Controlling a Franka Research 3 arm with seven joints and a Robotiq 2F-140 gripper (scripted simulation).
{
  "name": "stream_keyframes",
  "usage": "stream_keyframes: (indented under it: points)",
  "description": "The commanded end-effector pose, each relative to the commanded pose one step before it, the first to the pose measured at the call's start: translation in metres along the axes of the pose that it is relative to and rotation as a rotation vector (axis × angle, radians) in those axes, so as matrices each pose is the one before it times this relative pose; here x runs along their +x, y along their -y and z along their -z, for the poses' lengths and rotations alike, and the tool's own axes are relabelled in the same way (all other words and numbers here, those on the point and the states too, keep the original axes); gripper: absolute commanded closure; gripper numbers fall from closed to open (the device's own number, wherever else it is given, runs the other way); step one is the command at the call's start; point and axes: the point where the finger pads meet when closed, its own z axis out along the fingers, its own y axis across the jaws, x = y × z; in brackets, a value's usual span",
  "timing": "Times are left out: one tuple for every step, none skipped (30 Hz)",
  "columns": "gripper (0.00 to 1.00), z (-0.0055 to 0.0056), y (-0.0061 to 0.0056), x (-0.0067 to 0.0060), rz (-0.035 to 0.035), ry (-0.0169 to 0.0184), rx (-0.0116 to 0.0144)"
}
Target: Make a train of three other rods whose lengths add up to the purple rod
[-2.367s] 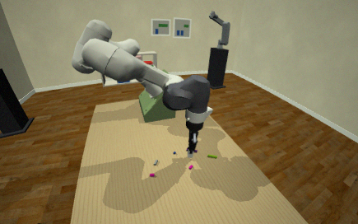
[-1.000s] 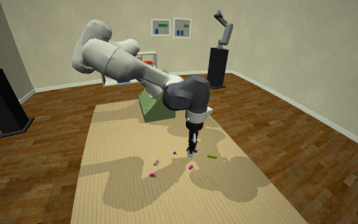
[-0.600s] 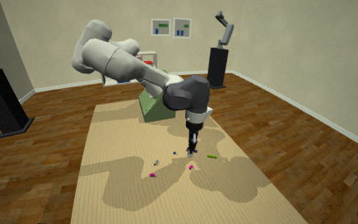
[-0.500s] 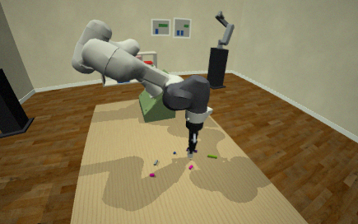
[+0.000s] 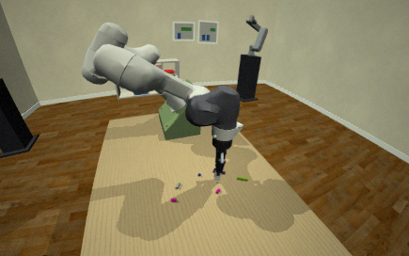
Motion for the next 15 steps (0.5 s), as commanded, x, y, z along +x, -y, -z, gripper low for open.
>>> stream_keyframes:
  points:
    - [0.97,-0.00039,-0.00140,-0.00012,-0.00515,-0.00262,-0.00175]
    - [0.97,0.00000,0.00000,0.00000,0.00000,0.00000,0.00000]
    - [0.97,0.00000,0.00000,0.00000,0.00000,0.00000,0.00000]
    - [0.97,0.00000,0.00000,0.00000,0.00000,0.00000,0.00000]
    - [0.97,-0.00001,0.00000,0.00000,0.00000,0.00000,0.00000]
    - [0.97,-0.00005,0.00000,0.00000,0.00000,0.00000,0.00000]
    - [0.97,-0.00013,0.00000,0.00000,0.00000,0.00000,0.00000]
    - [0.97,0.00000,0.00000,0.00000,0.00000,0.00000,0.00000]
    - [0.97,0.00000,0.00000,0.00000,0.00000,0.00000,0.00000]
    - [0.97,-0.00023,0.00000,0.00000,0.00000,0.00000,0.00000]
    - [0.97,-0.00034,0.00000,0.00000,0.00000,0.00000,0.00000]
    - [0.97,-0.00046,0.00000,0.00000,0.00000,0.00000,0.00000]
    - [0.97,-0.00057,0.00000,0.00000,0.00000,0.00000,0.00000]
    - [0.97,-0.00067,0.00000,0.00000,0.00000,0.00000,0.00000]
    - [0.97,-0.00076,0.00000,0.00000,0.00001,0.00000,0.00000]
